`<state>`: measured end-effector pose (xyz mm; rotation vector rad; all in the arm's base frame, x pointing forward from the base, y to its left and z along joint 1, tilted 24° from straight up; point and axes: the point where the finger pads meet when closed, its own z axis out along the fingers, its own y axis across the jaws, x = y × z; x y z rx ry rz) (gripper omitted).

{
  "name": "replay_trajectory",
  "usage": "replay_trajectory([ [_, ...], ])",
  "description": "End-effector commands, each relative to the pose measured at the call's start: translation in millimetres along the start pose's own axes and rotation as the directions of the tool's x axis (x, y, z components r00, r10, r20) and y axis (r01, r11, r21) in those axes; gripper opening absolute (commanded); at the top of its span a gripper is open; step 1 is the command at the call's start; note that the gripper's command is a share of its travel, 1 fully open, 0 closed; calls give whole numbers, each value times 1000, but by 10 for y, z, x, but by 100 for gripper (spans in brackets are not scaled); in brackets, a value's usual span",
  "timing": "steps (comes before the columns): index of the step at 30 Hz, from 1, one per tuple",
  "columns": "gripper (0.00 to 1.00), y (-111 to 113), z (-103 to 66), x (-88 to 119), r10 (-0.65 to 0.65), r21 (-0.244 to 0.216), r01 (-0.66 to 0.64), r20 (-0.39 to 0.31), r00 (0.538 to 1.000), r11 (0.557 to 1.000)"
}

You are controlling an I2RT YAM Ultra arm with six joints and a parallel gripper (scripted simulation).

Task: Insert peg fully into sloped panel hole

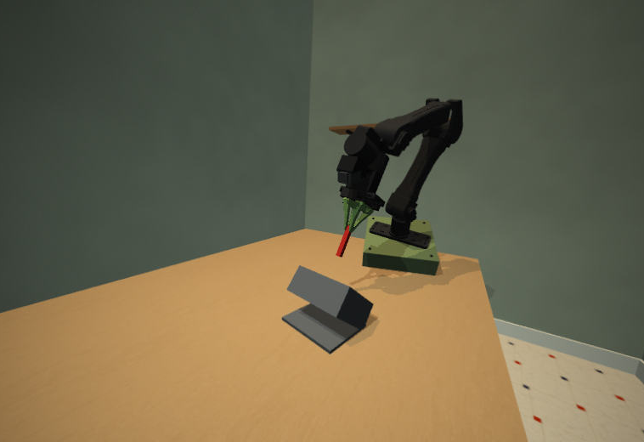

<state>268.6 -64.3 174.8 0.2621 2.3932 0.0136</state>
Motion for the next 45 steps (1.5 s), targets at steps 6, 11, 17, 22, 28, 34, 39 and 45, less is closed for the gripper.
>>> replay_trajectory([
  [6, 0, 107, -81, -90, 19, 1, -19, 89, 996, 1000],
  [11, 0, 149, -103, -111, 23, -6, -23, 110, 994, 1000],
  [17, 0, 233, -150, -151, 33, -22, -30, 153, 988, 999],
  [22, 0, 303, -192, -182, 43, -38, -36, 188, 981, 999],
  [28, 0, 359, -228, -206, 53, -52, -42, 215, 975, 998],
  [34, 0, 442, -285, -239, 70, -77, -51, 255, 964, 996],
  [39, 0, 511, -337, -264, 86, -100, -59, 287, 954, 993],
  [45, 0, 517, -356, -302, 90, -102, -63, 288, 953, 993],
])
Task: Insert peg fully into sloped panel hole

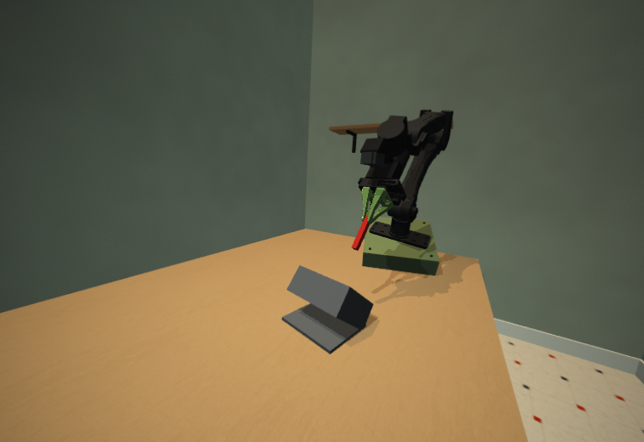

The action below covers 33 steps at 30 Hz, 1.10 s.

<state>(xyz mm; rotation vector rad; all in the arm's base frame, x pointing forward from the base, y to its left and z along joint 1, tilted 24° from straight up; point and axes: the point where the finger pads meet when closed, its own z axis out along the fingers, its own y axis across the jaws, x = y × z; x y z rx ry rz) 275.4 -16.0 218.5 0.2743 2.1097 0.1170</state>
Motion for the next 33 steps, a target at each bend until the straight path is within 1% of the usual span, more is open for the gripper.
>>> replay_trajectory([
  [1, 0, 3, -24, -66, 13, 6, -13, 28, 1000, 1000],
  [5, 0, 3, 28, -72, 13, 6, -13, 29, 1000, 1000],
  [15, 0, 1, 221, -69, 13, 6, -13, 29, 999, 1000],
  [17, 0, 1, 221, -69, 13, 6, -13, 29, 999, 1000],
  [33, 0, 1, 477, -64, 13, 6, -13, 30, 999, 1000],
])
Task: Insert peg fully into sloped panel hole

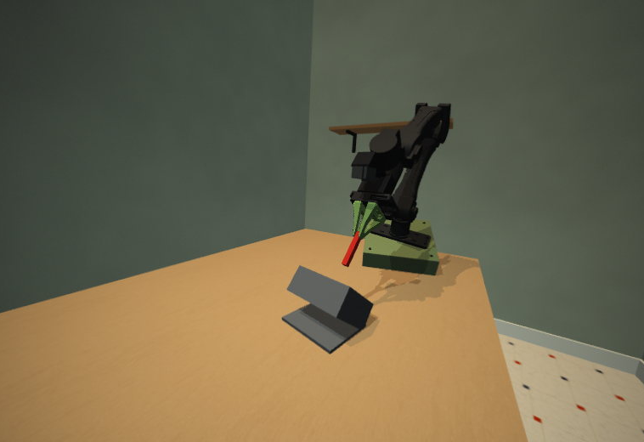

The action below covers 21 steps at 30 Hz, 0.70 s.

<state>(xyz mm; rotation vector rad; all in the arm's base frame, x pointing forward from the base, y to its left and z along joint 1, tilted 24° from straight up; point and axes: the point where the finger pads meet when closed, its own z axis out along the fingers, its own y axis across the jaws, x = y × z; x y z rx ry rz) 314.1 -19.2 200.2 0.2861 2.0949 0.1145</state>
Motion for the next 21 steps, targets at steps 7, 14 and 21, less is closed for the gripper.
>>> replay_trajectory([
  [7, 0, 9, 102, -3, 5, 1, -5, 15, 1000, 1000],
  [14, 0, 4, 157, 31, 5, 1, -5, 15, 1000, 1000],
  [21, 0, 5, 199, 32, 5, 1, -5, 15, 1000, 1000],
])
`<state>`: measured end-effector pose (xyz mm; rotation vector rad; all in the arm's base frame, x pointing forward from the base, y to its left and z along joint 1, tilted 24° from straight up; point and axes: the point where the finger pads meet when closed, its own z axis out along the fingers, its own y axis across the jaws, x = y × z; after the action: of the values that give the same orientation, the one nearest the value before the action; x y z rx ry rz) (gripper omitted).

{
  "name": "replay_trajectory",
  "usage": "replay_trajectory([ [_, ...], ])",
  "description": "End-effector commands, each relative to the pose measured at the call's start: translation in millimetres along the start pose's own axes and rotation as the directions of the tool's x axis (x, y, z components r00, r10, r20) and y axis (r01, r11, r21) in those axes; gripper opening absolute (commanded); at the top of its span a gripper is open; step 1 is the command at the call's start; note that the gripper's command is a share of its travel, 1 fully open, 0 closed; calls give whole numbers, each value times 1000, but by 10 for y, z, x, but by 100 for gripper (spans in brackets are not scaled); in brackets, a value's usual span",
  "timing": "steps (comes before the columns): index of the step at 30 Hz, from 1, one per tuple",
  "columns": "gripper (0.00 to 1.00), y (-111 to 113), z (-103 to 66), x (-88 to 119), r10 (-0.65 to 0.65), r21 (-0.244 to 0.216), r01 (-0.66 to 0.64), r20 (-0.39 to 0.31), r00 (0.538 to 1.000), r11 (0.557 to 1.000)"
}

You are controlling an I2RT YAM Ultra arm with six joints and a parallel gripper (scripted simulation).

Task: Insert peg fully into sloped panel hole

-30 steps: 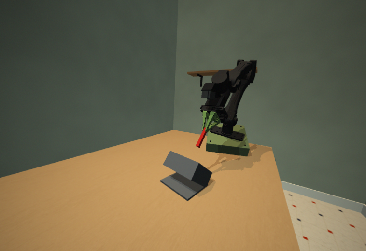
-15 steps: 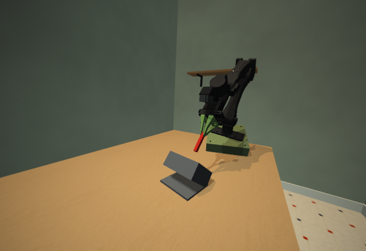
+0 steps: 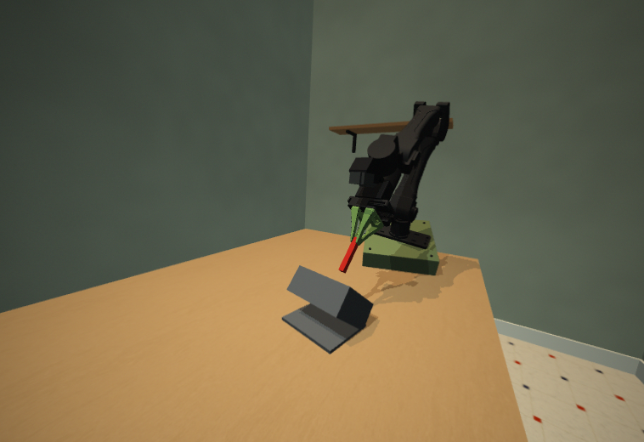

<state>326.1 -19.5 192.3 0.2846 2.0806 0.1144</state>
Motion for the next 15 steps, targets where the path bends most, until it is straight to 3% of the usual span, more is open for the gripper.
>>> replay_trajectory([
  [1, 0, 4, 68, 27, 5, 4, -5, 1, 1000, 1000],
  [15, 0, 2, 214, 49, 5, 4, -5, 1, 1000, 1000],
])
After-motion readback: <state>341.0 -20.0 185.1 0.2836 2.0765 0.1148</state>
